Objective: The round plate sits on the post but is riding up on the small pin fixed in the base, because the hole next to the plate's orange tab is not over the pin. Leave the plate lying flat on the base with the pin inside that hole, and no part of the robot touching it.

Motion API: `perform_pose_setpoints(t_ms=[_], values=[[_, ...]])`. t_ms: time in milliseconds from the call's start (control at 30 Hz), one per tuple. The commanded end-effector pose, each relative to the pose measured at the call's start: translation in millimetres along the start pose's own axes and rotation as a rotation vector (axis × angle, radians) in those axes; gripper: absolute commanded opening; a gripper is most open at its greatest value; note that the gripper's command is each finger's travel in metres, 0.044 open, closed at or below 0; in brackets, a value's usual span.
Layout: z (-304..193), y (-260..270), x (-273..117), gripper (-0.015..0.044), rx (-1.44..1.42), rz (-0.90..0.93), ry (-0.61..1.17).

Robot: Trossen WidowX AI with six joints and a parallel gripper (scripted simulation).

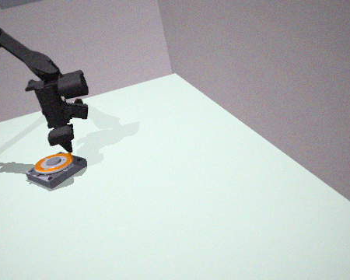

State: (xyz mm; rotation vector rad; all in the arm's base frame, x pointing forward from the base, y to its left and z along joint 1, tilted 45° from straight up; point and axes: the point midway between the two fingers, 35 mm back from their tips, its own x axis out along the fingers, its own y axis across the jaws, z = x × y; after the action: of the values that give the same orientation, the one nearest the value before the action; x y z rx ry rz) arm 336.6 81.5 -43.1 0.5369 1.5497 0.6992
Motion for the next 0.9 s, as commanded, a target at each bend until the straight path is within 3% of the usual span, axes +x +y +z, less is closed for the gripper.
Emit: perform_pose_setpoints(t_ms=[0,867], values=[[-1.7,-5.8,3.7,0.0,0.003,-0.01,0.01],[-1.5,-11.9,3.5,0.0,0.003,-0.01,0.01]])
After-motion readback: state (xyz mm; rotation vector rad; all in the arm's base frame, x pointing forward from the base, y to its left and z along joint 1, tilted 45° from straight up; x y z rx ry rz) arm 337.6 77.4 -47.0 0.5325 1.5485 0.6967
